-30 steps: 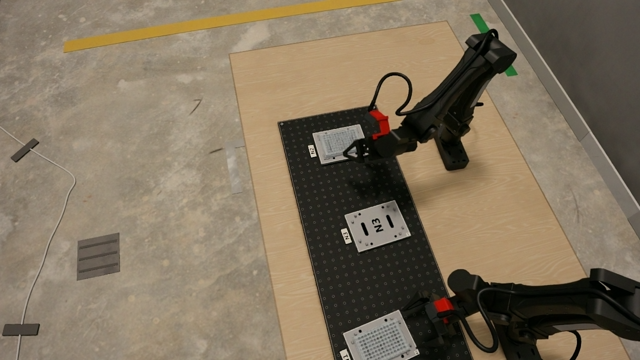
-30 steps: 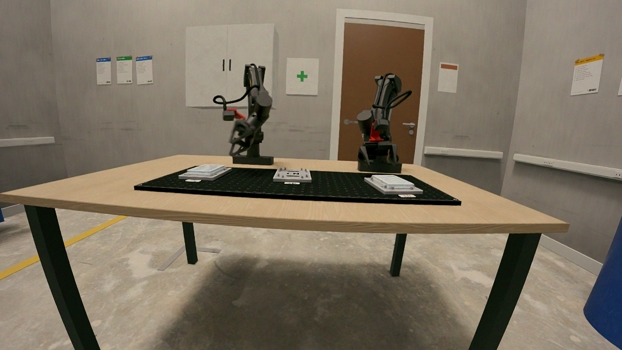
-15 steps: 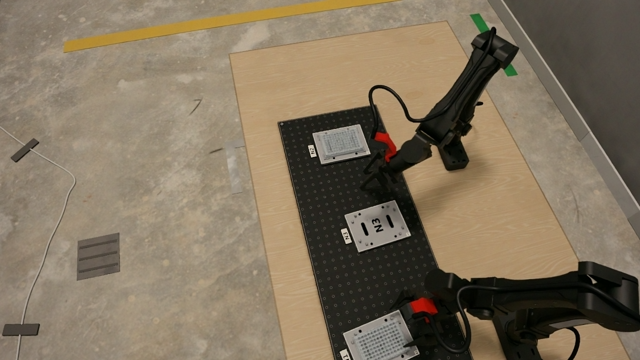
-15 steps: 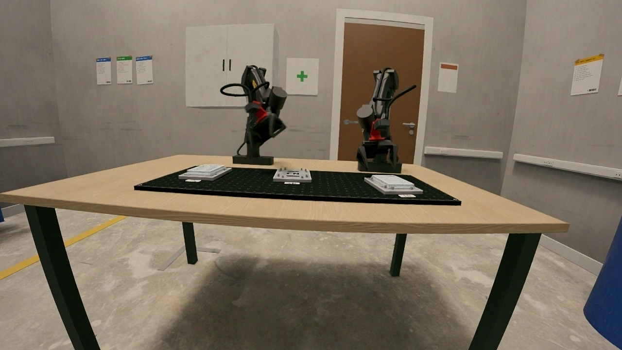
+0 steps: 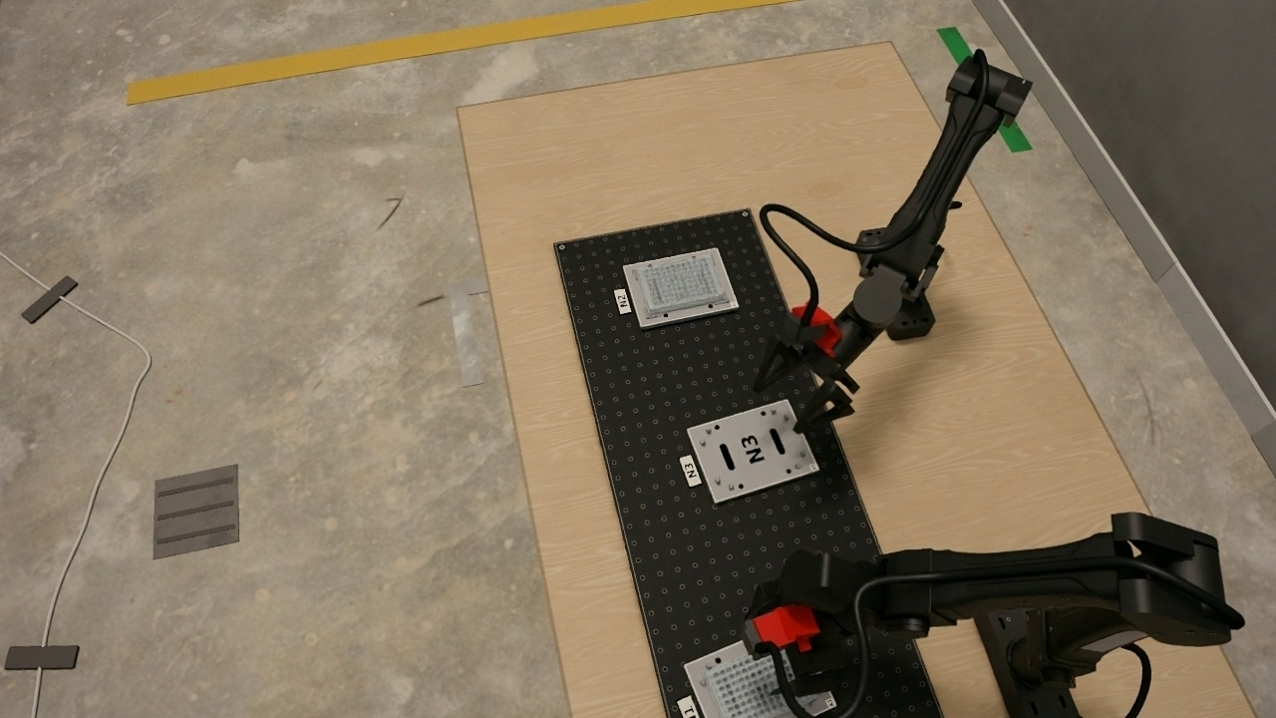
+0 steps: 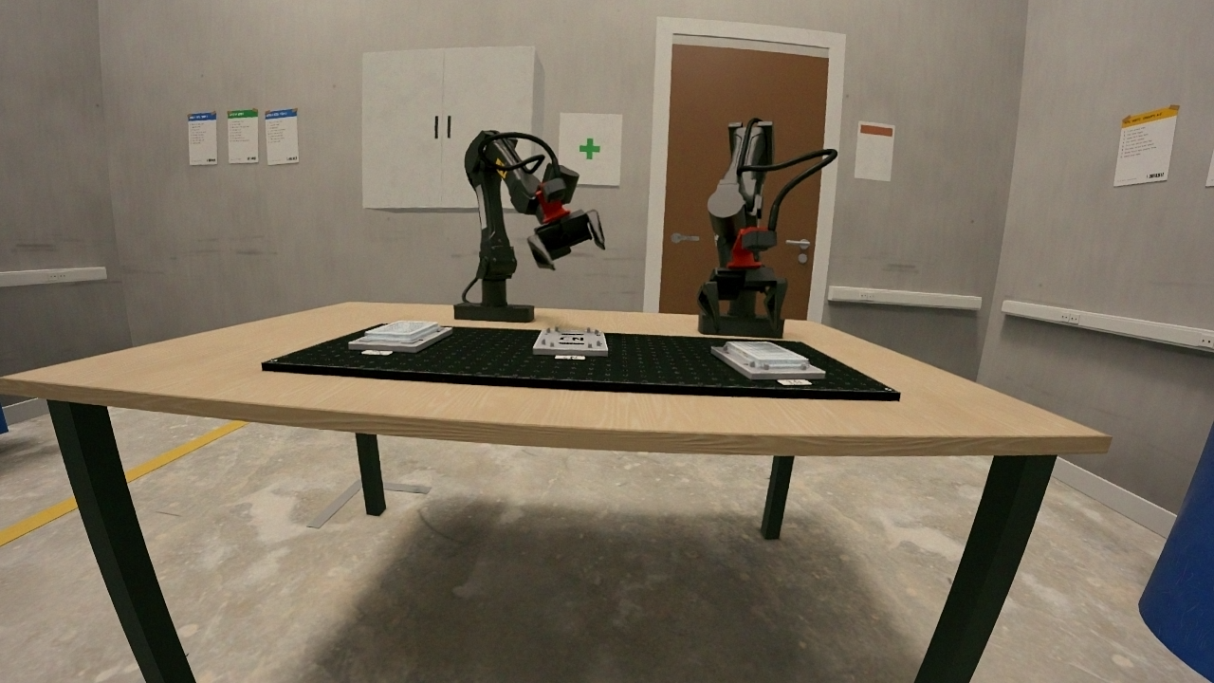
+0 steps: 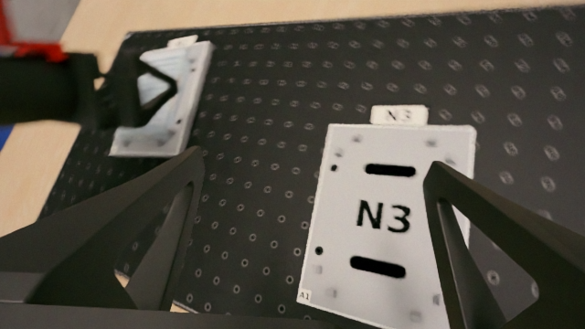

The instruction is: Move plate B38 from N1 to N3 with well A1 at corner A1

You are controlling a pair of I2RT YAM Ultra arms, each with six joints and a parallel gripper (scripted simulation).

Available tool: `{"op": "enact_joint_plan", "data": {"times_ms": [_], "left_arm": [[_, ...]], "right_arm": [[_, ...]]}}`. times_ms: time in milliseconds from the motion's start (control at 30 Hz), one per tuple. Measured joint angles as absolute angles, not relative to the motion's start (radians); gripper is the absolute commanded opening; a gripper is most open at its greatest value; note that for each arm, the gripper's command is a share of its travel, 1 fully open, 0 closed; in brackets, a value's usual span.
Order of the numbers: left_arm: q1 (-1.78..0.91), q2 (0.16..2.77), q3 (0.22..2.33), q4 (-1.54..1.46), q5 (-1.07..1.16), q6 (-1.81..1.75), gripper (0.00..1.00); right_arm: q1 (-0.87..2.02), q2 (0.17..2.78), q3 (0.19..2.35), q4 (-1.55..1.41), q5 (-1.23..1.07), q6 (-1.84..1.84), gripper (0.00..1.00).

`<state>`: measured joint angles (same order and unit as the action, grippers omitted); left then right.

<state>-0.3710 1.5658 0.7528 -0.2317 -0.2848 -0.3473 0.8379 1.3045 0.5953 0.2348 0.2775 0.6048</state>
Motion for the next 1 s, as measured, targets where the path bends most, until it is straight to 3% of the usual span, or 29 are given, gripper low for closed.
{"op": "enact_joint_plan", "data": {"times_ms": [667, 1000], "left_arm": [[-0.209, 1.848, 1.270, -0.804, -0.028, -0.331, 1.00], [-0.137, 1.966, 1.349, -0.950, -0.005, -0.331, 1.00]], "right_arm": [[1.049, 1.237, 0.535, 0.510, 0.053, 0.089, 1.00], [1.060, 1.236, 0.529, 0.521, 0.036, 0.058, 1.00]]}}
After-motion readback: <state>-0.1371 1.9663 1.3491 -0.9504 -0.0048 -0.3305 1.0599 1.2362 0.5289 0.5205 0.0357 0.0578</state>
